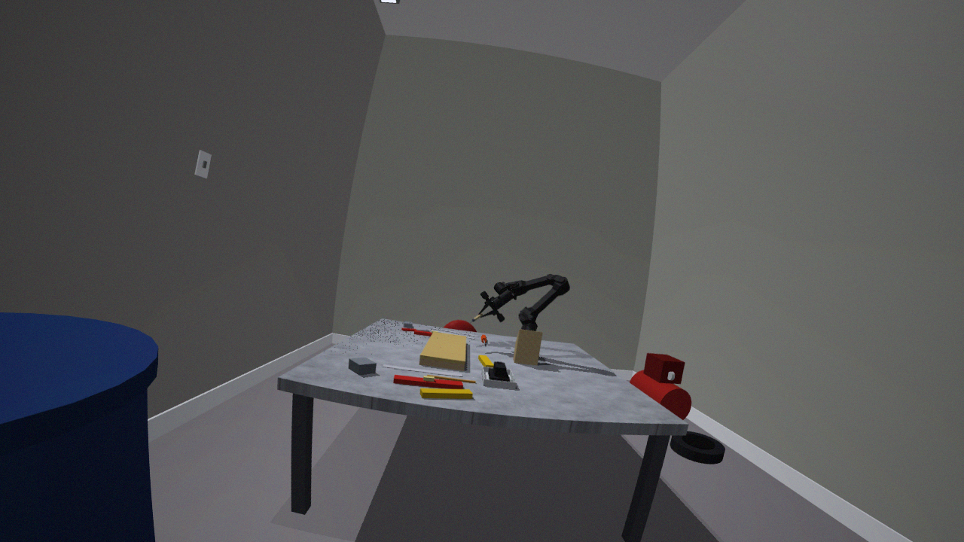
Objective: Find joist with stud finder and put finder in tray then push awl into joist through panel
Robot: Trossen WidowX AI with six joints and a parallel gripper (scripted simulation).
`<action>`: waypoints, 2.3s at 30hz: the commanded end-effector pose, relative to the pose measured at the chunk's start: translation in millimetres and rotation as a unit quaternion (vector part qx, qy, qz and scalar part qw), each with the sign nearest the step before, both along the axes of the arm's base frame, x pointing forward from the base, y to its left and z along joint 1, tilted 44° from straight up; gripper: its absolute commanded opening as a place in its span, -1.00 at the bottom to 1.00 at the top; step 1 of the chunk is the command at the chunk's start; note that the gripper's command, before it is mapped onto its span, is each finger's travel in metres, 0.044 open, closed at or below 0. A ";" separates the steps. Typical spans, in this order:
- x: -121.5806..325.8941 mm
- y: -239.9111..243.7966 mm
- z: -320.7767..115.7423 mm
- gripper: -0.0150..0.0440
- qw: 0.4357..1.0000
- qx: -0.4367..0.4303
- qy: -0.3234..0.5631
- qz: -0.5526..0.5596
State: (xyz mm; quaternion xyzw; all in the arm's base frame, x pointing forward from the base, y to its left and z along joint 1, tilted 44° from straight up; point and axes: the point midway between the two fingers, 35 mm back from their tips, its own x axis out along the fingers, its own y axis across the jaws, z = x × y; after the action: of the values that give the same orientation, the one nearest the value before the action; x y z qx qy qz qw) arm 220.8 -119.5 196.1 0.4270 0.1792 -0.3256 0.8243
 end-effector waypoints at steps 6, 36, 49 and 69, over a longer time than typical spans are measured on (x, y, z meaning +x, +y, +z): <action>8.3 9.2 12.4 -0.49 0.984 -0.125 -0.006 0.128; 14.5 42.4 56.4 -0.49 0.714 -0.591 -0.018 0.375; 41.9 39.6 41.2 -0.49 0.751 -0.535 0.004 0.387; 104.9 65.4 -8.1 -0.49 0.782 -0.452 0.072 0.423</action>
State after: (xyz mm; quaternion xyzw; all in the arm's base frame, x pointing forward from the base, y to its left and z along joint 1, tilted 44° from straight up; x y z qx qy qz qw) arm 314.0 -61.3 196.4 -0.1442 0.2164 -0.0177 0.9654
